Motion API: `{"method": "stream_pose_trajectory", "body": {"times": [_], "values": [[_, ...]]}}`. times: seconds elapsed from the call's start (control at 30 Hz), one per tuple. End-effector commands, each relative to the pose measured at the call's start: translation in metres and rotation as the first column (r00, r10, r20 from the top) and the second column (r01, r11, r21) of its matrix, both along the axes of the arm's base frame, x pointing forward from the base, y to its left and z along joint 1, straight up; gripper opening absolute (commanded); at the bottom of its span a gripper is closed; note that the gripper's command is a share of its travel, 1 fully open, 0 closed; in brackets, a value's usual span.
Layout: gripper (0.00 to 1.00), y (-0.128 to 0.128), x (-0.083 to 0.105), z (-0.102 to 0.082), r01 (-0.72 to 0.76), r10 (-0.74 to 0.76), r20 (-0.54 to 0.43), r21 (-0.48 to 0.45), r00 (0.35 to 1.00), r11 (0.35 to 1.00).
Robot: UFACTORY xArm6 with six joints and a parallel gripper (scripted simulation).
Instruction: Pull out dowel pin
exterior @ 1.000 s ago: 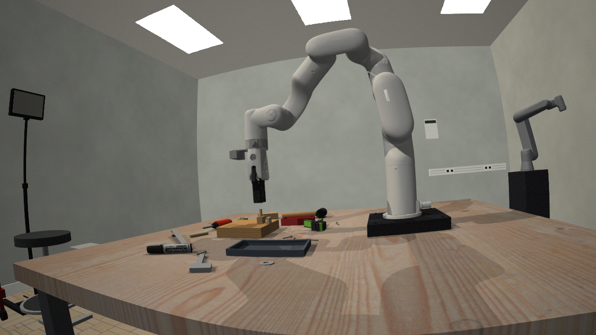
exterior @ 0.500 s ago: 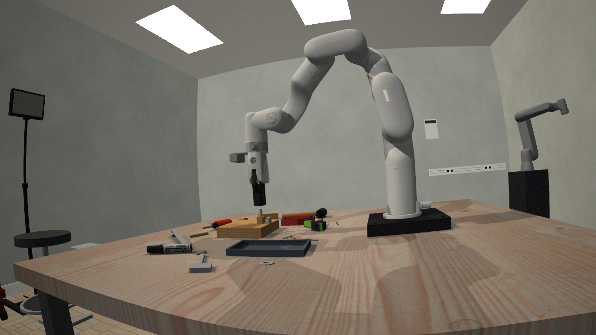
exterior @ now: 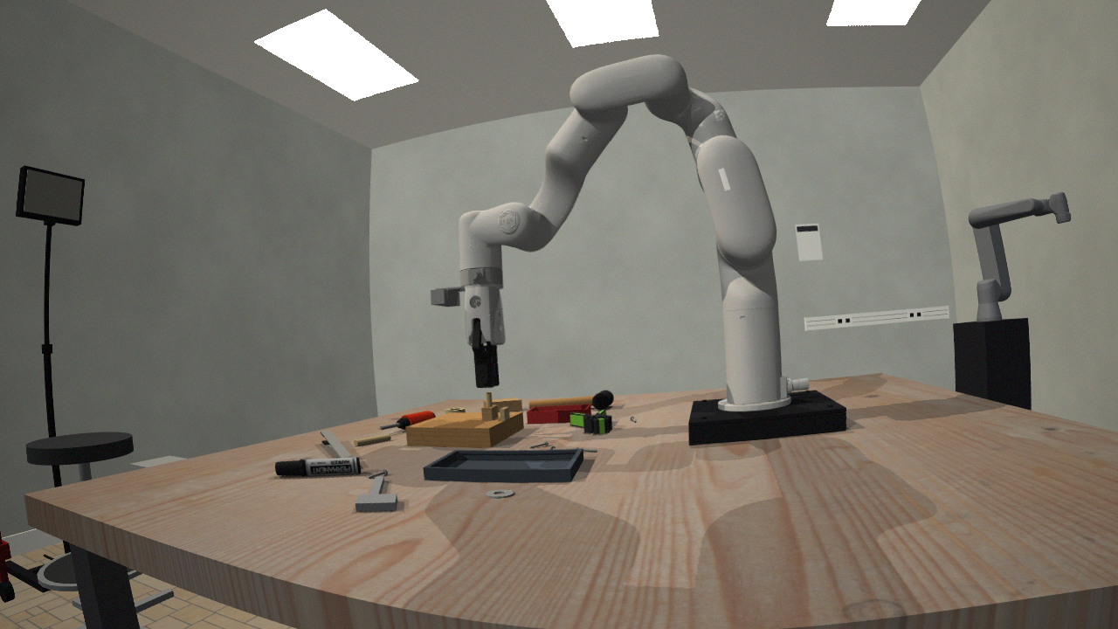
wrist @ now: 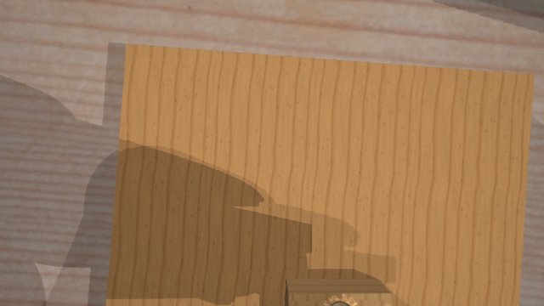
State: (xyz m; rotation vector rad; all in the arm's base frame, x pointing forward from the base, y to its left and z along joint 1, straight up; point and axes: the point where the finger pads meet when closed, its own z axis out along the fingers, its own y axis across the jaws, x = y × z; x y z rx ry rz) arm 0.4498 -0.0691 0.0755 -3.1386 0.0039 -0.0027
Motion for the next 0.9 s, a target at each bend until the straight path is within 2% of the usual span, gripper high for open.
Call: {"method": "stream_pose_trajectory", "body": {"times": [0.0,0.5,0.87], "values": [[0.28,0.0,0.001,0.002,0.0,0.0,0.004,-0.001,1.0,1.0],[0.28,0.0,0.001,-0.001,0.0,0.0,0.004,-0.001,1.0,1.0],[0.28,0.0,0.001,-0.011,0.0,0.0,0.004,-0.001,1.0,1.0]]}}
